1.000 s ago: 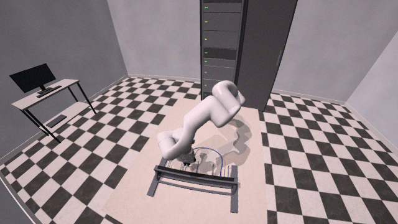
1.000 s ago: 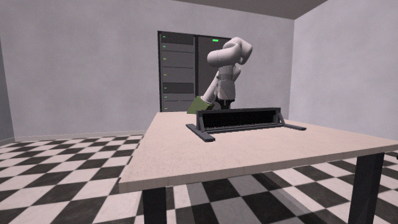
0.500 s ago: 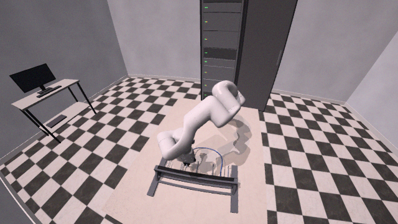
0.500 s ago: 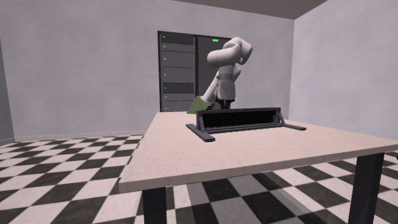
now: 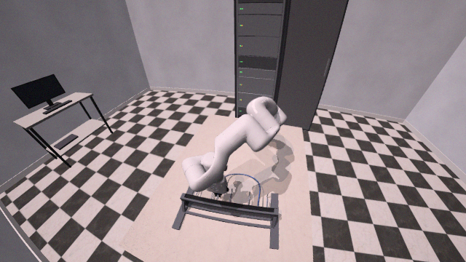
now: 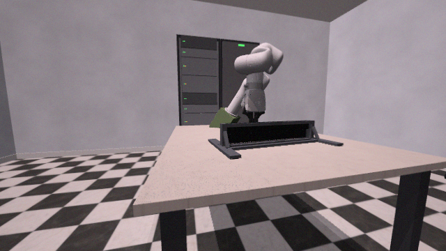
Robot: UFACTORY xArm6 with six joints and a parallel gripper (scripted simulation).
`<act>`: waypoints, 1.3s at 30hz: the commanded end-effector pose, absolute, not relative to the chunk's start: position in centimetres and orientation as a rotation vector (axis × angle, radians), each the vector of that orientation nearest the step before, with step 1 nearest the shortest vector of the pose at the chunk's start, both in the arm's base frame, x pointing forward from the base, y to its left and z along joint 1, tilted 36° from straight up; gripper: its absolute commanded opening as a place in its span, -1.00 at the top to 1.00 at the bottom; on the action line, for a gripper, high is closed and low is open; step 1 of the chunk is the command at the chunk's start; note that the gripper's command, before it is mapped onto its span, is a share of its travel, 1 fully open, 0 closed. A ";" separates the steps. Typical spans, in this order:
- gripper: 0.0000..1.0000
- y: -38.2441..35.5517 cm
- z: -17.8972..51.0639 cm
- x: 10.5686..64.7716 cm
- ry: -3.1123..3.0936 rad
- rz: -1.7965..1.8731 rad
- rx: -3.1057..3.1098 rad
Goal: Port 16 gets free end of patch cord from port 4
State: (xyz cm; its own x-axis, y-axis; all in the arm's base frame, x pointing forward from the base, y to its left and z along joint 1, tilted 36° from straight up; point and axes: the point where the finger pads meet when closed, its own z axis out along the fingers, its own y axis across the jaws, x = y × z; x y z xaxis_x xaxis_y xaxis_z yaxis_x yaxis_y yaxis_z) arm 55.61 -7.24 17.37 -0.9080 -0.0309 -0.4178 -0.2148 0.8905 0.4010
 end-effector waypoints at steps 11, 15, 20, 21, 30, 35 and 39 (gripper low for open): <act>1.00 -7.3 18.0 56.6 2.650 0.625 -0.180; 1.00 -7.3 18.0 56.6 2.650 0.625 -0.180; 1.00 -7.3 18.0 56.6 2.650 0.625 -0.180; 1.00 -7.3 18.0 56.6 2.650 0.625 -0.180; 1.00 -7.3 18.0 56.6 2.649 0.625 -0.180; 1.00 -7.3 18.0 56.7 2.649 0.625 -0.180; 1.00 -7.3 18.1 56.8 2.649 0.625 -0.180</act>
